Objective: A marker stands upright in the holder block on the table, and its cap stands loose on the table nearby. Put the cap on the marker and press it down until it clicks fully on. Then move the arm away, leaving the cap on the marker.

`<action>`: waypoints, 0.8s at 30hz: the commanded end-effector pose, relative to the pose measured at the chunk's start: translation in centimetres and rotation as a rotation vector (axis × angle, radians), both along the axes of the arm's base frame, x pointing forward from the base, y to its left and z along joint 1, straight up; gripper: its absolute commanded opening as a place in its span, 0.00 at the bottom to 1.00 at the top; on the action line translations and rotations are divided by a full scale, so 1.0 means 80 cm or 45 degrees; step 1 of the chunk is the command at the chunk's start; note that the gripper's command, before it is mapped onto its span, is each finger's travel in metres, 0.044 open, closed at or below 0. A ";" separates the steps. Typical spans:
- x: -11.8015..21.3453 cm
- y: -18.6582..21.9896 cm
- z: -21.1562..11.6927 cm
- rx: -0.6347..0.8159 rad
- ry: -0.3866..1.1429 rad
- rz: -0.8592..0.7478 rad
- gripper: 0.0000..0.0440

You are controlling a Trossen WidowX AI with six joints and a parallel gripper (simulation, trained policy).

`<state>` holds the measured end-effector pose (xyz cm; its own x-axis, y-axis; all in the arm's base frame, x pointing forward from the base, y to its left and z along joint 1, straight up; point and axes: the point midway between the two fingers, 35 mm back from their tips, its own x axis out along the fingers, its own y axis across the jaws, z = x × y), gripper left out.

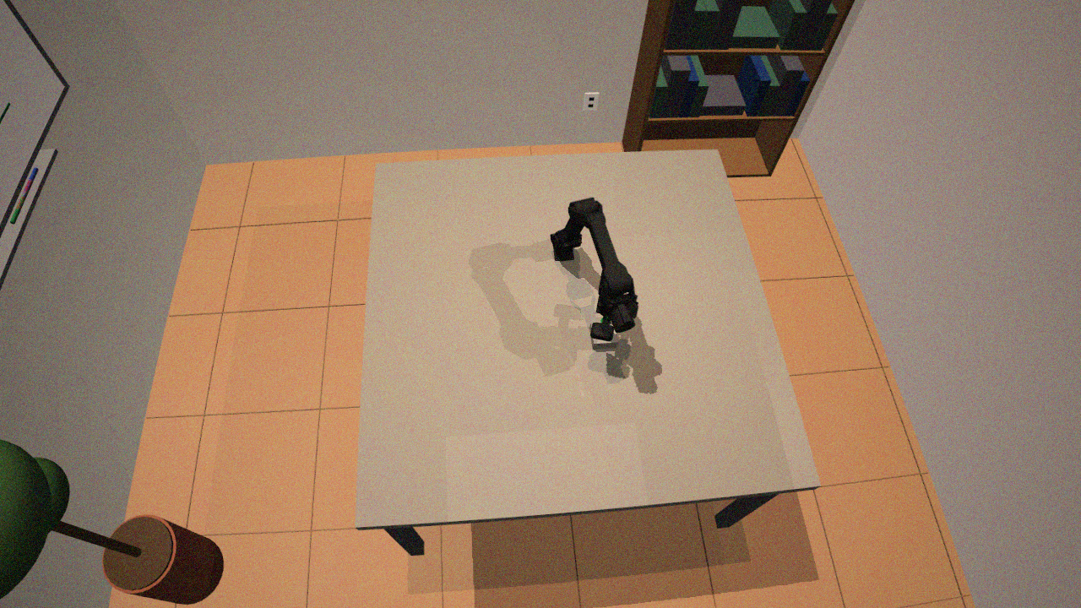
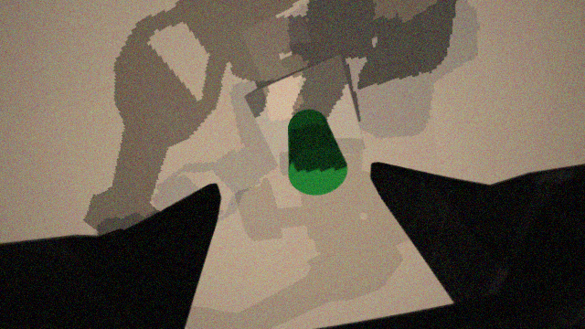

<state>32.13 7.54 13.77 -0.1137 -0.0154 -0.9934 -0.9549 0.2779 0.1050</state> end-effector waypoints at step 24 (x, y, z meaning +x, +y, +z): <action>-0.001 0.003 -0.005 0.006 0.026 0.161 0.01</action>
<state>32.60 7.32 14.78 -0.0917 -0.0278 -0.9954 -0.9812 0.1732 0.0856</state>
